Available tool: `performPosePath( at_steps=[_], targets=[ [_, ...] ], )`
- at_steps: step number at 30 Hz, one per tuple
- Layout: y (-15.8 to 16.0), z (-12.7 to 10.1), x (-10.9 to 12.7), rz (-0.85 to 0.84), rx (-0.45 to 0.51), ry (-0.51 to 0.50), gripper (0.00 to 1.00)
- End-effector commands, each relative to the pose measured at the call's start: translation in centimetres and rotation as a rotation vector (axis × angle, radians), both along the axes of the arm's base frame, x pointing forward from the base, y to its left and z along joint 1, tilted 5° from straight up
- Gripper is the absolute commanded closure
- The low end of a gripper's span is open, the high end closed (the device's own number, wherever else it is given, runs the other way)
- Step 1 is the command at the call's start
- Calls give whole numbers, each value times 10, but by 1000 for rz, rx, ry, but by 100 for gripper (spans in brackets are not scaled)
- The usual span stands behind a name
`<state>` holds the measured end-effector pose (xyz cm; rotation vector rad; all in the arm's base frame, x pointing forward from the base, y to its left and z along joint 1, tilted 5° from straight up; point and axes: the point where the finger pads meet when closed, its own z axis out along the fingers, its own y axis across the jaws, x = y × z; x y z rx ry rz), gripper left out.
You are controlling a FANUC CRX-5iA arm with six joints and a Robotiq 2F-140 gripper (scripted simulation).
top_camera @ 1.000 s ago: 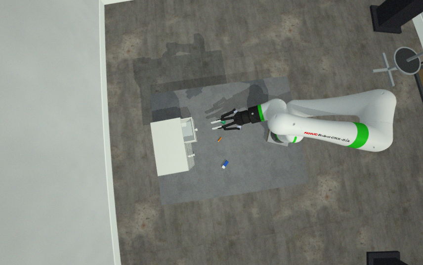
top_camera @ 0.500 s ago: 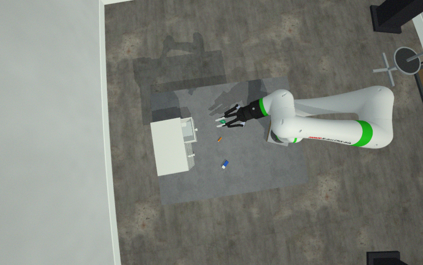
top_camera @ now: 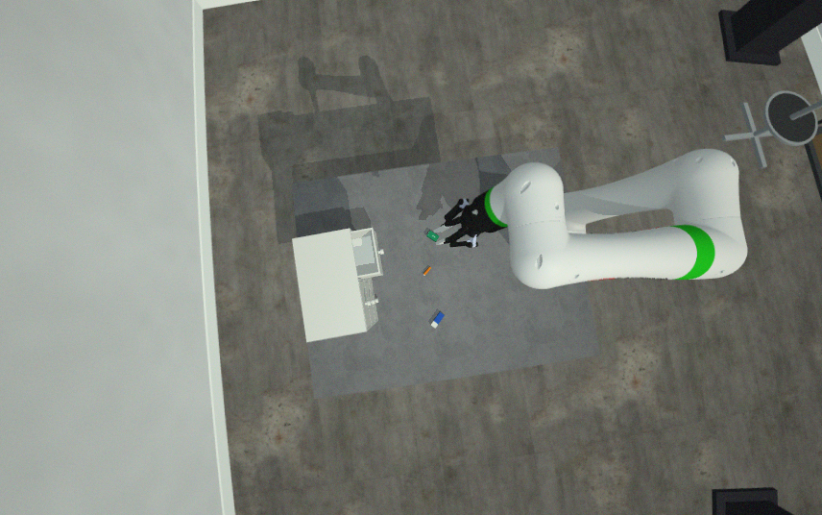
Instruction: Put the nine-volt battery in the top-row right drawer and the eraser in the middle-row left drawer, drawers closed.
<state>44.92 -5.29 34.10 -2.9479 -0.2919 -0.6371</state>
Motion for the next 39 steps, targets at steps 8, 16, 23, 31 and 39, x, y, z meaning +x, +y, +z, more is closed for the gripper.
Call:
performPosePath(
  at_steps=[8, 16, 23, 31, 39],
  targets=[
    [-4, 19, -20, 23, -52, 275, 80],
    [-7, 27, -29, 30, -74, 373, 80],
    [-7, 28, -30, 32, -77, 391, 80],
    [-7, 28, -30, 32, -77, 391, 80],
    [-10, -22, -9, -94, -47, 406, 80]
  ],
)
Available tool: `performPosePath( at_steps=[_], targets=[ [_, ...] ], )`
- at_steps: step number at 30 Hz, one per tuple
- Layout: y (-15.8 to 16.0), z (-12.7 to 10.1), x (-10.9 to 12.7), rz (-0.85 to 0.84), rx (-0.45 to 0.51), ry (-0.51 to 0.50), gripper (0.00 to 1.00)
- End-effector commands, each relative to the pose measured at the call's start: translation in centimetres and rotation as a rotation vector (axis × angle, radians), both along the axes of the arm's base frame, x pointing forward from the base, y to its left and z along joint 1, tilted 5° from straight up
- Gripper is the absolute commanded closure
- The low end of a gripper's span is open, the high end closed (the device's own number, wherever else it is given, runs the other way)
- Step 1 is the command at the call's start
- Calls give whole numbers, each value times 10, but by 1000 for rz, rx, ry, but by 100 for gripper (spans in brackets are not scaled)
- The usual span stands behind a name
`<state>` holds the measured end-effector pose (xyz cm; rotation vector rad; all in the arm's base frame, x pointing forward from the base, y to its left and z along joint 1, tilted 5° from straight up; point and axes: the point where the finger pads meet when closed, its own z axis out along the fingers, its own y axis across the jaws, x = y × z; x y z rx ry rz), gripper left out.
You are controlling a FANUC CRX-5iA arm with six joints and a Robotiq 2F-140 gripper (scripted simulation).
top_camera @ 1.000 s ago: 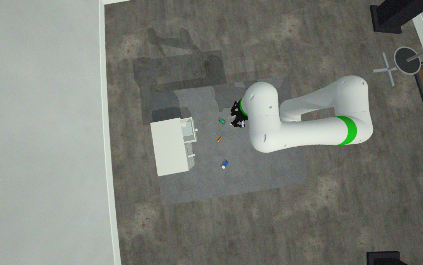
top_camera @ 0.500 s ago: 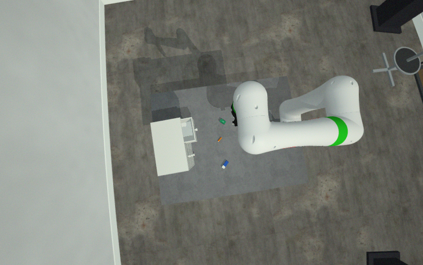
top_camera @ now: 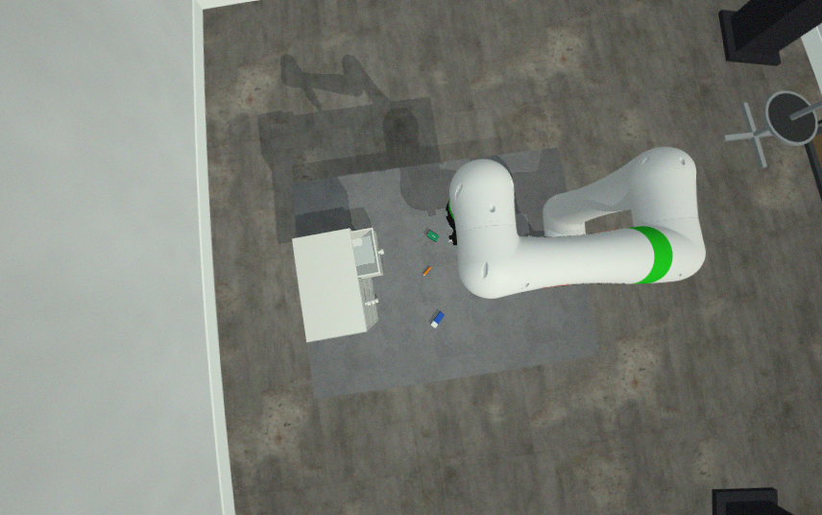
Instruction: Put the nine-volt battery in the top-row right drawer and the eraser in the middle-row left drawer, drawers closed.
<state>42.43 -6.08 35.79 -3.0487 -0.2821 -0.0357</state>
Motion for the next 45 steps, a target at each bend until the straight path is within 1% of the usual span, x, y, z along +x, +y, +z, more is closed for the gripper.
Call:
performPosePath(
  at_steps=[1, 3, 4, 5, 7, 8, 9, 10, 11, 12, 13, 14, 15, 17, 18, 20, 21, 22, 23, 24, 45],
  targets=[
    [-3, -39, 16, -99, 3, 8, 80],
    [-3, -39, 16, -99, 3, 8, 80],
    [-6, -73, 28, -186, 6, 15, 80],
    [-9, -102, 33, -288, 8, 24, 80],
    [-10, -114, 37, -288, 8, 24, 80],
    [-10, -114, 37, -288, 8, 24, 80],
    [-14, -148, 40, -395, 10, 33, 80],
    [-16, -157, 43, -395, 10, 33, 80],
    [-16, -157, 43, -395, 10, 33, 80],
    [-20, -191, 43, -497, 11, 41, 80],
    [-21, -198, 44, -497, 11, 41, 80],
    [-21, -198, 44, -497, 11, 41, 80],
    [-27, -233, 42, -584, 11, 48, 80],
    [-27, -233, 42, -584, 11, 48, 80],
    [-31, -259, 39, -651, 11, 53, 80],
    [-31, -259, 39, -651, 11, 53, 80],
    [-33, -275, 36, -692, 11, 56, 80],
    [-34, -282, 35, -710, 11, 57, 80],
    [-35, -283, 34, -713, 11, 57, 80],
    [-35, -283, 34, -713, 11, 57, 74],
    [-35, -283, 34, -713, 11, 57, 74]
  ],
)
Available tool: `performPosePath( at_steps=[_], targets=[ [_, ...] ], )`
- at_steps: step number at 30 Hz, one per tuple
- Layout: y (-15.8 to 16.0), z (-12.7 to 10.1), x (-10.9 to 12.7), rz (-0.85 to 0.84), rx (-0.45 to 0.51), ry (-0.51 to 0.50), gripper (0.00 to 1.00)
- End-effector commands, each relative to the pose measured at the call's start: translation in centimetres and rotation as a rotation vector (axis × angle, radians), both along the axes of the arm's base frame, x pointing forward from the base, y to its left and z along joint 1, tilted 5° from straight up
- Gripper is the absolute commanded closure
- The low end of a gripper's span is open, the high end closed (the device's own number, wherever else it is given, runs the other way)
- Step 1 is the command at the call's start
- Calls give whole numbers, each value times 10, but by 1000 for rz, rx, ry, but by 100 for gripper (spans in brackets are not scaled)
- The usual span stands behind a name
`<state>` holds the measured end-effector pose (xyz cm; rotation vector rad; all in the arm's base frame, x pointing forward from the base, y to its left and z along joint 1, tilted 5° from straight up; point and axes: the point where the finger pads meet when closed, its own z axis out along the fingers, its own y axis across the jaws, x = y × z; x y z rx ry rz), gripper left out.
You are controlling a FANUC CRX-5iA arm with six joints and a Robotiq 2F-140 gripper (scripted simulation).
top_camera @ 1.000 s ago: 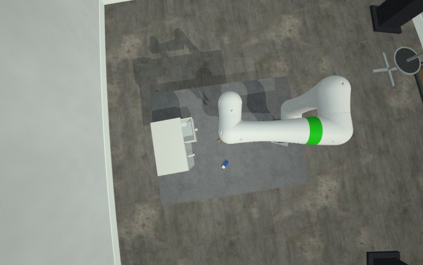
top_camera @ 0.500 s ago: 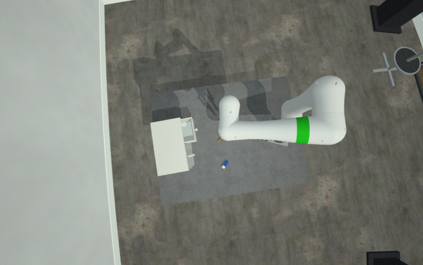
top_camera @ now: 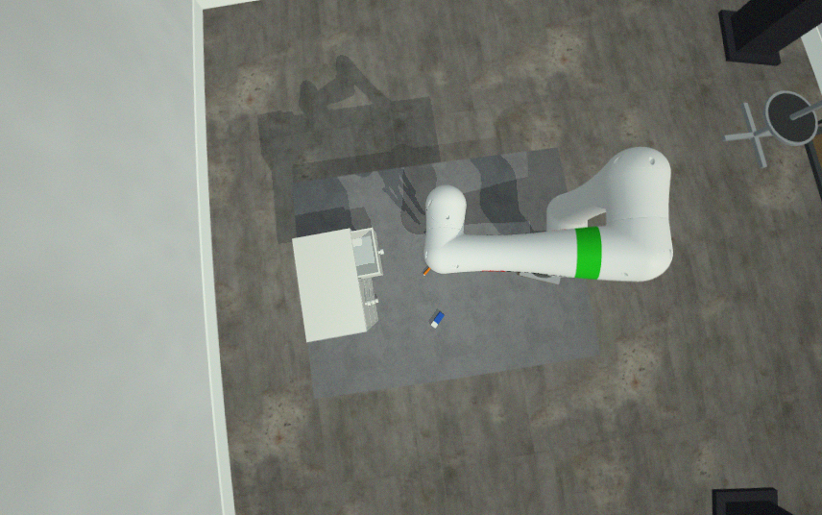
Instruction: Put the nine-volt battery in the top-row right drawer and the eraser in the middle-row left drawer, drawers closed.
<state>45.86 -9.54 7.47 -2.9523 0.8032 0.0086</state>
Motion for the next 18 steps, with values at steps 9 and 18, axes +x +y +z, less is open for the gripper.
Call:
performPosePath(
  at_steps=[9, 18],
  targets=[
    [0, -5, 1, 0, 0, -1, 74],
    [2, -26, 2, 0, 0, -1, 74]
  ],
)
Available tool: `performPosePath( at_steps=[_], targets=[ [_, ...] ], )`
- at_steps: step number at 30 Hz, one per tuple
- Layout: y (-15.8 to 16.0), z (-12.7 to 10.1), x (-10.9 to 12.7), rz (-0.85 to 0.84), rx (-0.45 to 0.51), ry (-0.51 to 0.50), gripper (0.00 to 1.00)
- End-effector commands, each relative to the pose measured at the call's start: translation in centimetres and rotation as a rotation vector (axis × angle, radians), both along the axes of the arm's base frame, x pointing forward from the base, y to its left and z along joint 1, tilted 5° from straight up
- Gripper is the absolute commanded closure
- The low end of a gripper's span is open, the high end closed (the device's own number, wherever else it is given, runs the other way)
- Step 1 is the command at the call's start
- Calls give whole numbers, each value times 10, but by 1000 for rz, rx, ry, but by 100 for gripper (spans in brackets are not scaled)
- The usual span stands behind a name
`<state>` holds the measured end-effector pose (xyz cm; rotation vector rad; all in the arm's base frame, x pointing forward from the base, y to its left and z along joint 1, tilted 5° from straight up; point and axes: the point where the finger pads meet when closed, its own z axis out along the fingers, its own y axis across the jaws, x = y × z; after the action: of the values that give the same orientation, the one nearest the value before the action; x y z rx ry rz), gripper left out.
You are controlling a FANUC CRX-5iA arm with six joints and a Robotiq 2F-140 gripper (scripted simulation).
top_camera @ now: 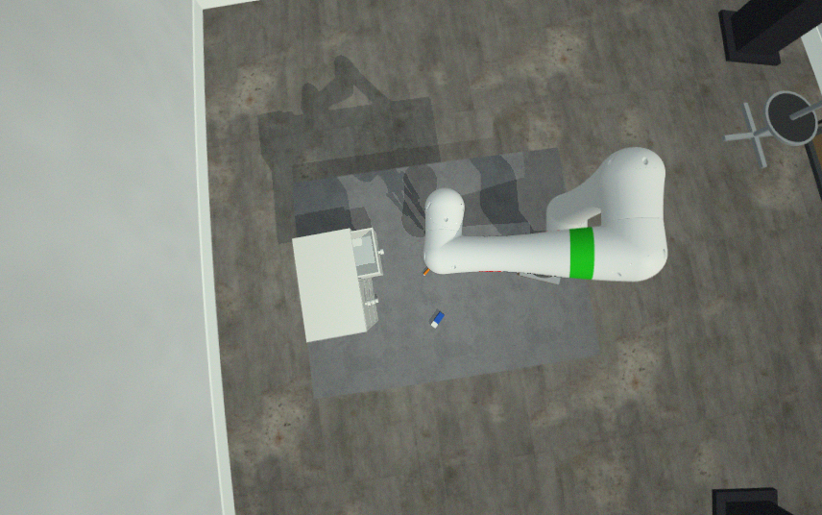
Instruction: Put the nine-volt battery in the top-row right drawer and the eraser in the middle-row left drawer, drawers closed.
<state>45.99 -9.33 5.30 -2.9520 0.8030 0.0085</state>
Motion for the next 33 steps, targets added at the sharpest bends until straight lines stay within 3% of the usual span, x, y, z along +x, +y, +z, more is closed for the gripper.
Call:
performPosePath(
  at_steps=[1, 14, 33],
  targets=[
    [1, -7, 1, 0, 0, -1, 74],
    [3, -28, 2, 0, 0, -1, 74],
    [3, -30, 2, 0, 0, -1, 74]
  ],
)
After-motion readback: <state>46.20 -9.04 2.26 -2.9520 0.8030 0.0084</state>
